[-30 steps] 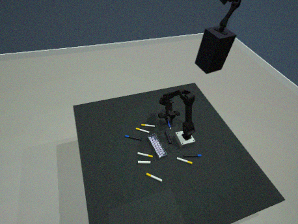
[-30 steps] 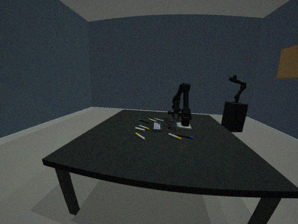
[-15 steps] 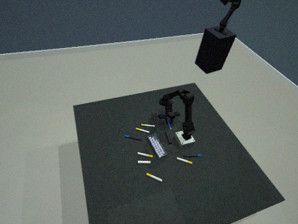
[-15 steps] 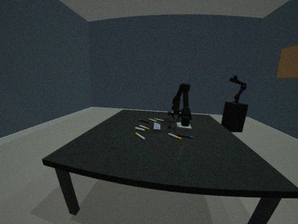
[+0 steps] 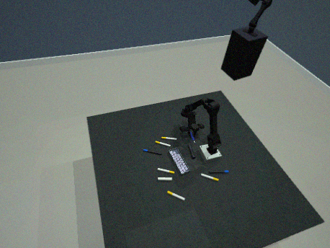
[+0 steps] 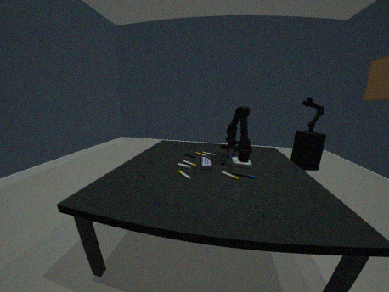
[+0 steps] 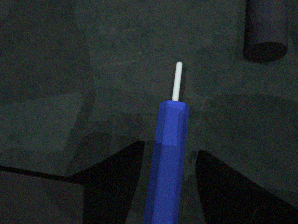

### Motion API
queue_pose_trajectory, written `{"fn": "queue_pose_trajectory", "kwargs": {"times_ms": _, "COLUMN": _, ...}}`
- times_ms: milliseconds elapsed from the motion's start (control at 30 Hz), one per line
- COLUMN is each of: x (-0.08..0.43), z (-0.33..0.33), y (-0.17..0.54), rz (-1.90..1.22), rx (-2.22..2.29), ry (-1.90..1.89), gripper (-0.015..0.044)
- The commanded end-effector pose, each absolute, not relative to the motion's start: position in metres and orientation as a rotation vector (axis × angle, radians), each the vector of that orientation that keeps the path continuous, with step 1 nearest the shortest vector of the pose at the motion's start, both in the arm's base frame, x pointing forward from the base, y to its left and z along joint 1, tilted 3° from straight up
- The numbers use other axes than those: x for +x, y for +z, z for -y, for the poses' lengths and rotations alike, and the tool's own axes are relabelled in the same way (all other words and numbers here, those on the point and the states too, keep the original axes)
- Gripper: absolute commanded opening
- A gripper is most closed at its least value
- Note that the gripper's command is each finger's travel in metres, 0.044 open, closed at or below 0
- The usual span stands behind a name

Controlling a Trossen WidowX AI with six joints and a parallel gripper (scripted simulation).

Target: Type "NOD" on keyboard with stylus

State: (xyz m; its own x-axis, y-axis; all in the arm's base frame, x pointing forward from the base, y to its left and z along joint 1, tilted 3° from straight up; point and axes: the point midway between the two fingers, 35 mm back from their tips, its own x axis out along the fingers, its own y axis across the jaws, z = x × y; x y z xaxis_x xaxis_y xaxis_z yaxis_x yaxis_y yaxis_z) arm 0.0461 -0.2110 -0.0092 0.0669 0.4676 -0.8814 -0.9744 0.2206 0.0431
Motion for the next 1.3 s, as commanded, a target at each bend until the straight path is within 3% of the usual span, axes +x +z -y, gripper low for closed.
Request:
{"fn": "queue_pose_trajectory", "kwargs": {"times_ms": 0, "x": 0.046, "z": 0.209, "y": -0.011, "rz": -0.929, "rx": -0.694, "ry": 1.236, "gripper": 0.0150}}
{"fn": "queue_pose_trajectory", "kwargs": {"times_ms": 33, "x": 0.046, "z": 0.209, "y": -0.011, "rz": -0.929, "rx": -0.694, "ry": 1.236, "gripper": 0.0150}}
{"fn": "queue_pose_trajectory", "kwargs": {"times_ms": 200, "x": 0.046, "z": 0.211, "y": -0.010, "rz": -0.933, "rx": -0.692, "ry": 1.230, "gripper": 0.0019}}
{"fn": "queue_pose_trajectory", "kwargs": {"times_ms": 300, "x": 0.046, "z": 0.211, "y": -0.010, "rz": -0.933, "rx": -0.692, "ry": 1.230, "gripper": 0.0000}}
{"fn": "queue_pose_trajectory", "kwargs": {"times_ms": 867, "x": 0.048, "z": 0.210, "y": 0.040, "rz": -0.932, "rx": -0.691, "ry": 1.230, "gripper": 0.0000}}
{"fn": "queue_pose_trajectory", "kwargs": {"times_ms": 1267, "x": 0.055, "z": 0.205, "y": 0.037, "rz": -0.968, "rx": -0.677, "ry": 1.285, "gripper": 0.0000}}
